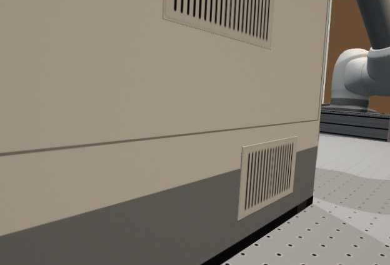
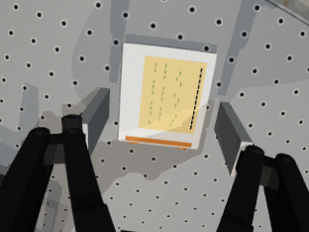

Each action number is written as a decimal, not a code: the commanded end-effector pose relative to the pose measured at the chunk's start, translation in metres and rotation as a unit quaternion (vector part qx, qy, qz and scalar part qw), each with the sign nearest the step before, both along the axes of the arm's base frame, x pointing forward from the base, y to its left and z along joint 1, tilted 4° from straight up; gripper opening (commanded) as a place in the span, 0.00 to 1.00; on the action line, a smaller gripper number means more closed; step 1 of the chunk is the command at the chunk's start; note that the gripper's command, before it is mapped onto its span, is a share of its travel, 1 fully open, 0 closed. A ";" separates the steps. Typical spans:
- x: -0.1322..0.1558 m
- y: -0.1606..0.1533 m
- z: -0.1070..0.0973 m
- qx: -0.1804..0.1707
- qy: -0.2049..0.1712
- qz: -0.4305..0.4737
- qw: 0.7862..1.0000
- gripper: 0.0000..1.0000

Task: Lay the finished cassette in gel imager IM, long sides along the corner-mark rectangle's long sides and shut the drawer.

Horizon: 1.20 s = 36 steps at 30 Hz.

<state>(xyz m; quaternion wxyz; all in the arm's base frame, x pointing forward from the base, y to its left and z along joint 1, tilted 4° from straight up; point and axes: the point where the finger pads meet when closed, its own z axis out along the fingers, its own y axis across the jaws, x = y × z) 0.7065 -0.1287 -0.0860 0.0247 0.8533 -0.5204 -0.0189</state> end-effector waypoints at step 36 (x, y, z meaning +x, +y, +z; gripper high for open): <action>-0.001 0.000 -0.018 0.000 0.000 0.000 1.000 0.10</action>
